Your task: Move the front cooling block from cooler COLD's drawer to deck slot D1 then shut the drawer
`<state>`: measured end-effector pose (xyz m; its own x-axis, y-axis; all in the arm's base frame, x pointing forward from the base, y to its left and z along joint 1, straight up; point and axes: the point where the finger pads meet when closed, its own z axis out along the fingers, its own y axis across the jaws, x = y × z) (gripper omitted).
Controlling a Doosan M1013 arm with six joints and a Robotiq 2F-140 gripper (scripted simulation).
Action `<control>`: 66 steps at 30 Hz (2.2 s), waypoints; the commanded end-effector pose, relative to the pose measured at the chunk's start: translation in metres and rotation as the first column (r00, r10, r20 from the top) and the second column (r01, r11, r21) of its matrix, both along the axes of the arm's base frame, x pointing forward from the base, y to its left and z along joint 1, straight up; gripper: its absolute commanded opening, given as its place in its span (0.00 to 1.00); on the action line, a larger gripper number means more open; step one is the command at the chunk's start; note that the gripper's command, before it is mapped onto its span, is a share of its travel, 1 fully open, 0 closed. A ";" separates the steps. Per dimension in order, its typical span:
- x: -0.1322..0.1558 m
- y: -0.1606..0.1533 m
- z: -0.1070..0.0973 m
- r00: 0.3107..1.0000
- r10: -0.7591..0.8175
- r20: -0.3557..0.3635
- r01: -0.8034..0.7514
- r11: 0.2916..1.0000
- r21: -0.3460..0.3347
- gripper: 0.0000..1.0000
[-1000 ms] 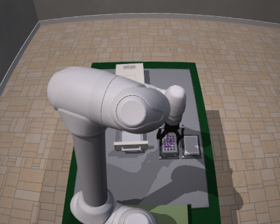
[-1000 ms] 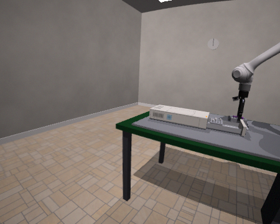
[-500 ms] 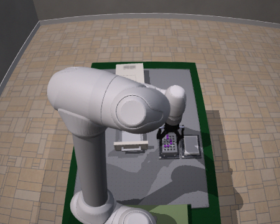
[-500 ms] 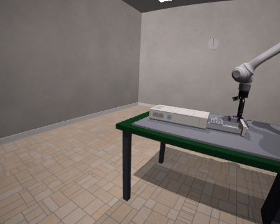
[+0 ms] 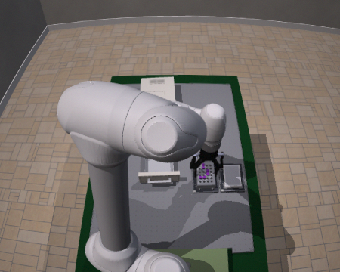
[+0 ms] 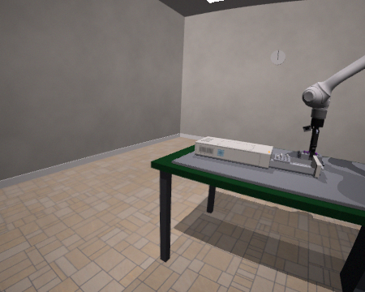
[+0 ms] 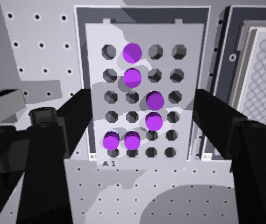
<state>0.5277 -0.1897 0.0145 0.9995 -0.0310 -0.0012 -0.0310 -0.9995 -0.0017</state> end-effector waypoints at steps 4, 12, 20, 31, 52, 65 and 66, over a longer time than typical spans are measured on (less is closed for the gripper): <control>0.001 0.000 0.001 1.000 0.000 0.001 0.000 1.000 0.000 0.66; 0.001 0.000 0.033 1.000 0.000 0.001 0.000 1.000 0.000 0.66; 0.001 0.000 0.044 1.000 0.000 0.001 0.000 1.000 0.000 0.66; 0.001 0.000 0.056 1.000 0.000 0.001 0.000 1.000 0.000 0.66; 0.001 0.000 0.081 1.000 0.000 0.001 0.000 1.000 0.000 0.66; 0.001 0.000 0.096 1.000 0.000 0.001 0.000 1.000 0.000 0.66; 0.001 0.000 0.097 1.000 0.000 0.001 0.000 1.000 0.000 0.66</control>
